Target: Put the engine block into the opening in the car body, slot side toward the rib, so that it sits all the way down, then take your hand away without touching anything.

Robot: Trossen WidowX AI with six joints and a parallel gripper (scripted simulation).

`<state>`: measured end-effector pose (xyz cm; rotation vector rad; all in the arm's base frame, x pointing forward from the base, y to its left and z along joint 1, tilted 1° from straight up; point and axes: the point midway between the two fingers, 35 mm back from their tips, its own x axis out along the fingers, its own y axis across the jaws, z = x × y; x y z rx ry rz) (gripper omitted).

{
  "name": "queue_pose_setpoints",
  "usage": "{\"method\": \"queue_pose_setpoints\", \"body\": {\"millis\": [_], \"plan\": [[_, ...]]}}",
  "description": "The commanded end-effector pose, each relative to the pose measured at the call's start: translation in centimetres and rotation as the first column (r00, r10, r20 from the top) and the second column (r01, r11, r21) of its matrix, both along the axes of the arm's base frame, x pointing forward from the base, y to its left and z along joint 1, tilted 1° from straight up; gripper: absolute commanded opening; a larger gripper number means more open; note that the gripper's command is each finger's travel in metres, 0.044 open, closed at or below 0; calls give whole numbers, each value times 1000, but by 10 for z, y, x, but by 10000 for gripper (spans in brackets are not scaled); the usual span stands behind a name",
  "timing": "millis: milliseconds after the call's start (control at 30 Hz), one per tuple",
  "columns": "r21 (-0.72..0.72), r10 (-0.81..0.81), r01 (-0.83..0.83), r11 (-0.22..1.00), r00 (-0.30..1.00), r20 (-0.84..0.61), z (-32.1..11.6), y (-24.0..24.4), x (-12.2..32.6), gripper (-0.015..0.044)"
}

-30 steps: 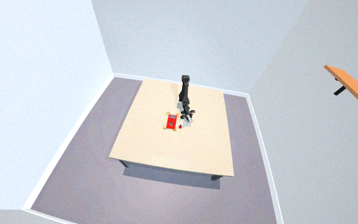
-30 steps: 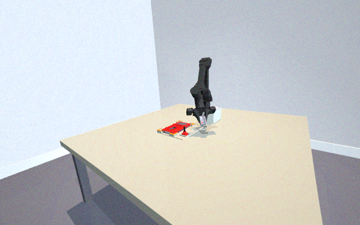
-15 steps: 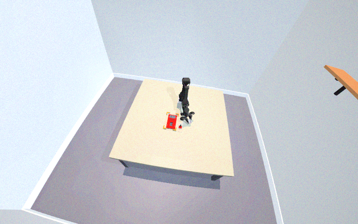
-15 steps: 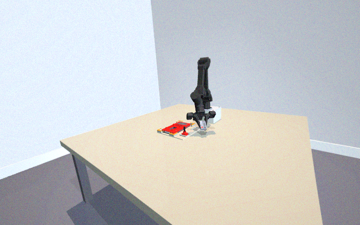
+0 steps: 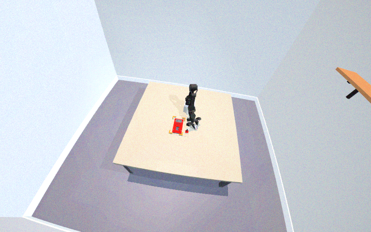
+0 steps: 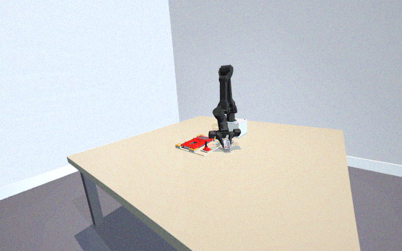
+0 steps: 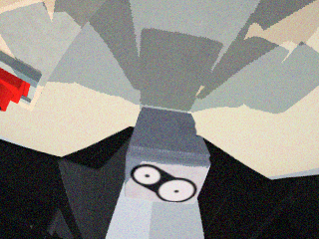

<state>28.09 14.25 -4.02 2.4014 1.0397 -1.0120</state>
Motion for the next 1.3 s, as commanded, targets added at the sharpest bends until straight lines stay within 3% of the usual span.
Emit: {"method": "queue_pose_setpoints", "body": {"millis": [0,233,800,1267], "plan": [[2,7,-7,1000,1000,0,-9,0,-1,0],[2,7,-7,1000,1000,0,-14,1,0,0],[10,5,-5,1000,1000,10,-11,1,1,440],[1,7,-7,1000,1000,-1,11,-15,-14,440]]}}
